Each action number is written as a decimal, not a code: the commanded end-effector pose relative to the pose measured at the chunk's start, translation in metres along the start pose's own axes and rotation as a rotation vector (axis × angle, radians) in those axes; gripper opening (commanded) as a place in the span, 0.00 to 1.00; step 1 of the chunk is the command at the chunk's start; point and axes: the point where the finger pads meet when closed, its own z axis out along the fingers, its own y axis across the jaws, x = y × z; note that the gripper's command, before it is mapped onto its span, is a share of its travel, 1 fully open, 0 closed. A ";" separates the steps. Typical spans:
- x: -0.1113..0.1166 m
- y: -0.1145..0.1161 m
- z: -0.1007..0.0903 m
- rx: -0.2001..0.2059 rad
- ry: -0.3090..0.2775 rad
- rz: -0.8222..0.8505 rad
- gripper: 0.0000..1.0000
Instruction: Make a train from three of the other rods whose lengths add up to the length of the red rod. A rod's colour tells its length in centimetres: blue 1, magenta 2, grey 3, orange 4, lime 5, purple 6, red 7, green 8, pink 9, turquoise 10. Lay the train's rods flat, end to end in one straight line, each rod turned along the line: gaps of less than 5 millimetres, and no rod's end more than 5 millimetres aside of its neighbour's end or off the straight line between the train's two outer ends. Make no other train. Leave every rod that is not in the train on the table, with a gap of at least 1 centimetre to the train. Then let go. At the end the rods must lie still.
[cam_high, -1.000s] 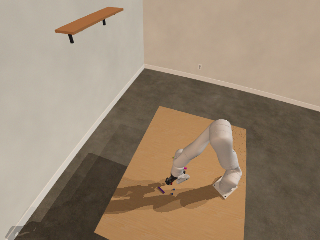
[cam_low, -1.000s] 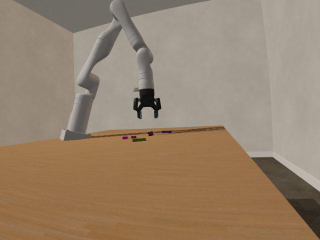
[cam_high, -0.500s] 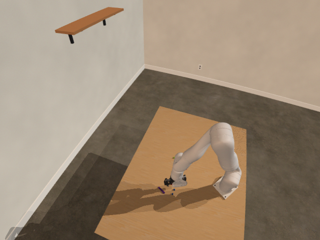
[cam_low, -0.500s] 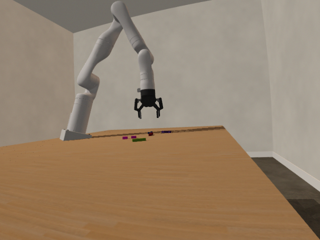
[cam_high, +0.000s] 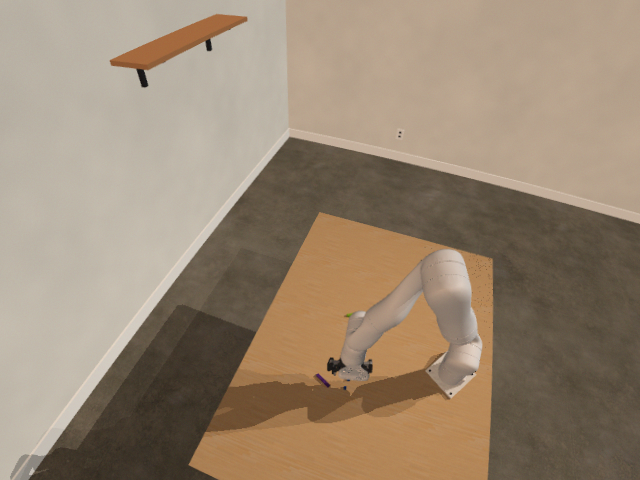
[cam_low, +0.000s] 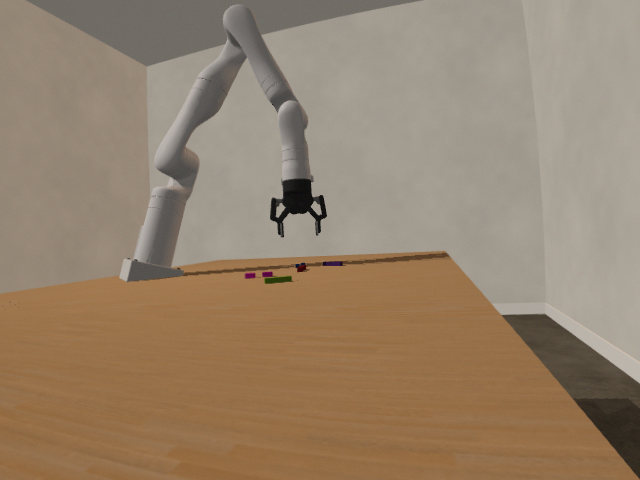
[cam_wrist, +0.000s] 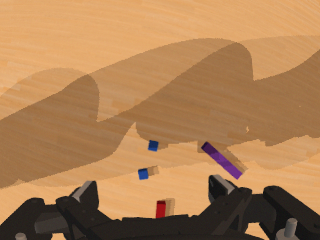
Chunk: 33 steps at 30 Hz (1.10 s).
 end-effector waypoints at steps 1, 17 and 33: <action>0.006 0.001 0.000 -0.001 -0.001 0.019 1.00; 0.017 0.001 -0.001 -0.002 0.000 0.176 1.00; 0.022 0.001 -0.001 -0.003 0.001 0.239 1.00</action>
